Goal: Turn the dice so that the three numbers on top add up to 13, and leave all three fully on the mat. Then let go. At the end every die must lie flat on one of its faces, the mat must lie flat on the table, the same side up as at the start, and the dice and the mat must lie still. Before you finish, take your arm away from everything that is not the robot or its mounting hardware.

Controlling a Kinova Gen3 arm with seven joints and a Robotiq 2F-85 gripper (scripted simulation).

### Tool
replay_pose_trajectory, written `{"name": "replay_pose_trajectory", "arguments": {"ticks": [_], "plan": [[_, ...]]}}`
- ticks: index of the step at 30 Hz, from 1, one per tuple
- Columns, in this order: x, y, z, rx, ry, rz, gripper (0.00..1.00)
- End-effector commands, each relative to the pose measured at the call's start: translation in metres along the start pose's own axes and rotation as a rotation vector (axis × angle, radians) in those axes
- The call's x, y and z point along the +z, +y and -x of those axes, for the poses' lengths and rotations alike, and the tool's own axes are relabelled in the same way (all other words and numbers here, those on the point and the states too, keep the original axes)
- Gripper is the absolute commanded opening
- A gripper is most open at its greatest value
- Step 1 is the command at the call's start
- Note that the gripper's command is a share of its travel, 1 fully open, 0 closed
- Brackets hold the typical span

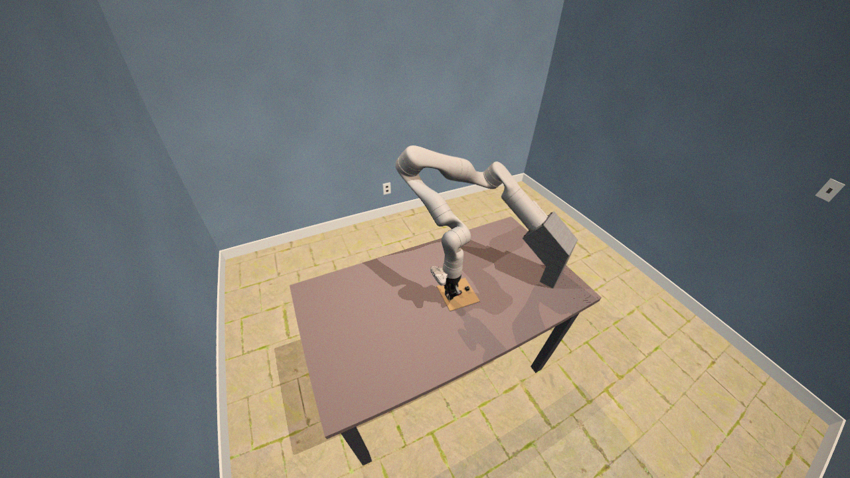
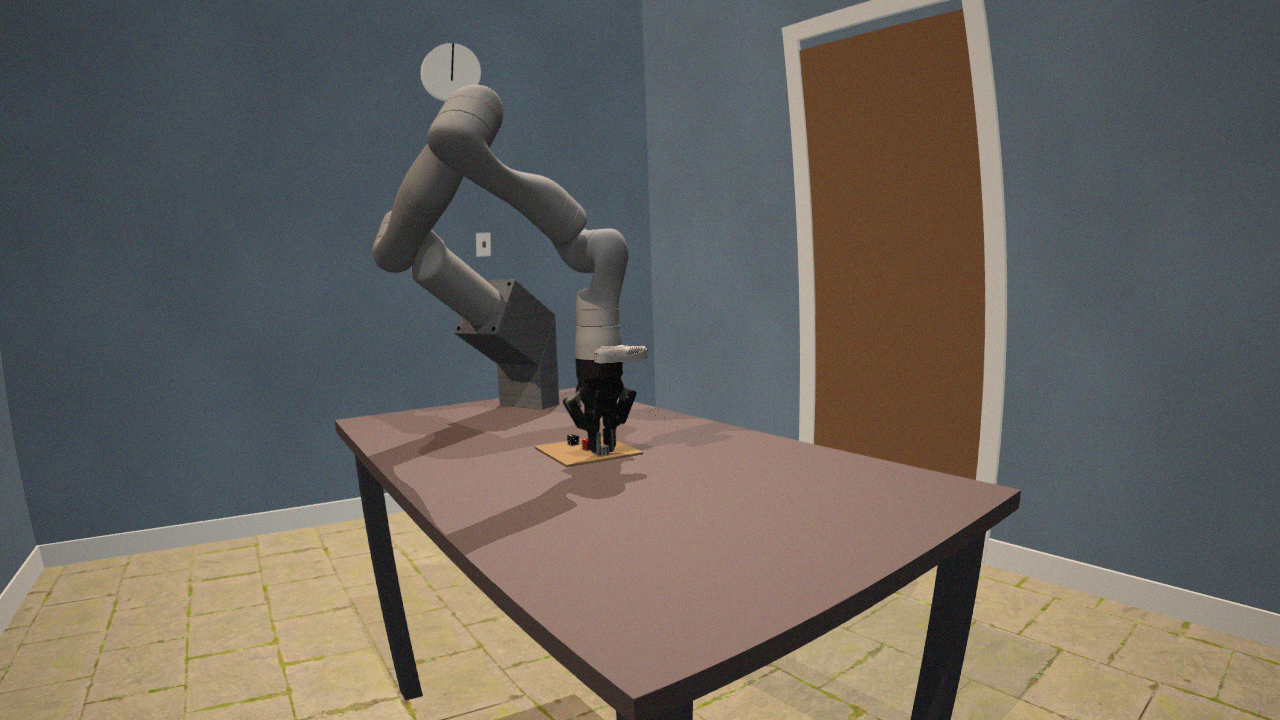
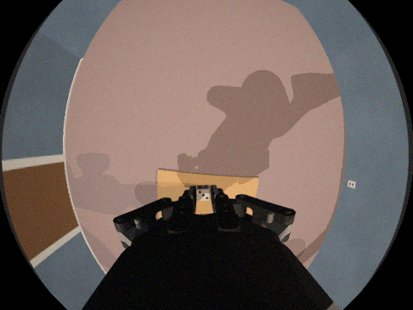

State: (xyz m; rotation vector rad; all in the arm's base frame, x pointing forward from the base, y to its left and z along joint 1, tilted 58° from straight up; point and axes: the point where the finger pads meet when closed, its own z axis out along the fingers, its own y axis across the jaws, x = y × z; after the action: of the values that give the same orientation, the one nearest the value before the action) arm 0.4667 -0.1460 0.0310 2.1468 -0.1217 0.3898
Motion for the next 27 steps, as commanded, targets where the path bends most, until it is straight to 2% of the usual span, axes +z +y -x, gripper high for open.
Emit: {"name": "replay_pose_trajectory", "arguments": {"ticks": [1, 2, 6, 7, 22, 27], "plan": [[0.002, -0.001, -0.003, 0.011, 0.006, -0.002, 0.23], [0.002, -0.001, -0.003, 0.011, 0.006, -0.002, 0.27], [0.002, -0.001, -0.003, 0.011, 0.006, -0.002, 0.27], [0.002, -0.001, -0.003, 0.011, 0.006, -0.002, 0.31], [-0.001, -0.001, -0.003, 0.011, 0.006, -0.002, 0.31], [-0.017, -0.001, -0.003, 0.011, 0.006, -0.002, 0.31]]}}
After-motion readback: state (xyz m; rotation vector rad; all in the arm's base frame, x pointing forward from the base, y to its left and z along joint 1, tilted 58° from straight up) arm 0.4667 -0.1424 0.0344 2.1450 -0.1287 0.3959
